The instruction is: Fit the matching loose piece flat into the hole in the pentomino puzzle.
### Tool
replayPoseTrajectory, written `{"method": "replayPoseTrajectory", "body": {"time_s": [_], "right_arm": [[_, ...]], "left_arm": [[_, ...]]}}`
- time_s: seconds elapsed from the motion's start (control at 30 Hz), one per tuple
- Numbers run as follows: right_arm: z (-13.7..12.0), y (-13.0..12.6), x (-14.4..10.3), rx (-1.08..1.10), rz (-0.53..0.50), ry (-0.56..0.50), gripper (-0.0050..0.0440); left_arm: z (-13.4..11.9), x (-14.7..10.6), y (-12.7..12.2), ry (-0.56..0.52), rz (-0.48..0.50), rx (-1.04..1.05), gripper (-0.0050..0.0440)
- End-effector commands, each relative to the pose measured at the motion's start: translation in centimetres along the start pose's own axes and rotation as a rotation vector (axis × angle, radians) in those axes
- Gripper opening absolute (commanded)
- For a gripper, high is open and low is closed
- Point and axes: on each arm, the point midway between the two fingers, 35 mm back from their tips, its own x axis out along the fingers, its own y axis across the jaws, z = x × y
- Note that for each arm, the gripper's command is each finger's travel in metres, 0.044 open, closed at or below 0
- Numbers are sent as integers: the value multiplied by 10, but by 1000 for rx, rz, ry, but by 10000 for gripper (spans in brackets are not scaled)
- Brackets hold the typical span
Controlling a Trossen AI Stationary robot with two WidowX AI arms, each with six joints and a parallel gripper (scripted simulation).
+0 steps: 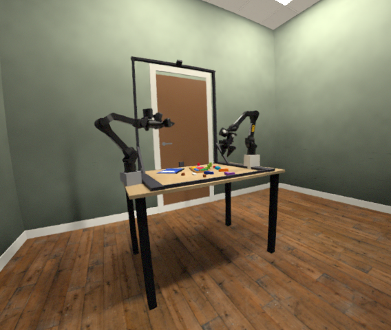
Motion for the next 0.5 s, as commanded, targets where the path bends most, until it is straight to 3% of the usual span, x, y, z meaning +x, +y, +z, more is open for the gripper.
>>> {"method": "replayPoseTrajectory", "body": {"time_s": [0.0, 0.23, 0.3, 0.37, 0.47], "right_arm": [[7, 0, -1, 0, 0, -18, 440], [7, 0, -1, 0, 0, -18, 440], [8, -1, 0, 0, -2, -16, 440], [8, -1, 0, 0, -2, -16, 440], [6, -6, 9, -3, -18, 8, 440]], "left_arm": [[7, -2, 0, -15, 7, -6, 440], [5, -2, 0, -14, 3, -4, 440], [8, -2, 0, -14, 5, 0, 392], [8, -2, 0, -14, 5, 0, 392], [10, 3, 2, 8, 6, 26, 320]]}}
